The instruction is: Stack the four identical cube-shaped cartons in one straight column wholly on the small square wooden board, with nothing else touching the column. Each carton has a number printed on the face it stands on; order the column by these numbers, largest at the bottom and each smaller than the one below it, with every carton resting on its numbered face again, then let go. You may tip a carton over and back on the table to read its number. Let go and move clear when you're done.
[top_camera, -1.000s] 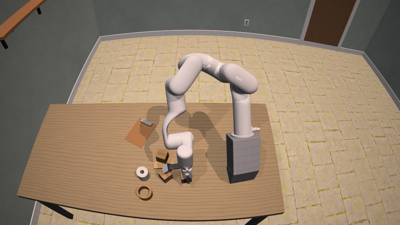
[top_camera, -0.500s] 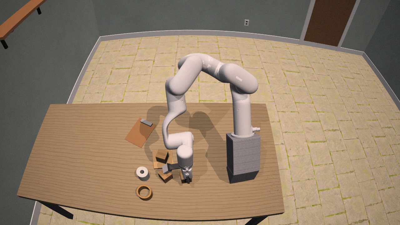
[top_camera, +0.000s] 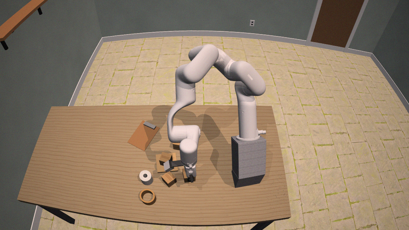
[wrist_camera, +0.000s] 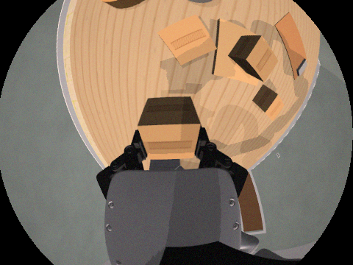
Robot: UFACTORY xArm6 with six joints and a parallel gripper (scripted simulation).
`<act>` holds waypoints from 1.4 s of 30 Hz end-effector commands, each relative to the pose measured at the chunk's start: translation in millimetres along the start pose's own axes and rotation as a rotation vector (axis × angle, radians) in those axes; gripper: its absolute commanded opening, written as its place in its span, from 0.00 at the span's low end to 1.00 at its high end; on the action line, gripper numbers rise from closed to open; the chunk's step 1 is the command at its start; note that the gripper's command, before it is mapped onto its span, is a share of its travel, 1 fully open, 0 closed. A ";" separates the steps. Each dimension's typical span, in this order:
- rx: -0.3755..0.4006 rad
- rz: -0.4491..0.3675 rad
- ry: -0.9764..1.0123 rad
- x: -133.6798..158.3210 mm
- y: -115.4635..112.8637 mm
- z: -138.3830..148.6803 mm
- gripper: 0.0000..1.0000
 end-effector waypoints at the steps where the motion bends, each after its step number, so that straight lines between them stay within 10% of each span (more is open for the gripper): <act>1: 0.008 -0.008 -0.001 -0.2 -20.9 1.8 0.00; 16: 0.007 -0.008 -0.001 -133.7 -47.8 125.9 0.00; 23: 0.006 -0.009 -0.002 -133.4 -9.1 125.9 0.00; 42: 0.007 -0.008 -0.002 -133.9 6.7 126.1 0.00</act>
Point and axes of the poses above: the point where the finger pads meet when closed, its own y axis out along the fingers, its own z axis across the jaws, x = y × z, the point moved 9 cm from there along -y, back along the fingers, and after that the axes turned 10 degrees about y, right-handed, at the moved point
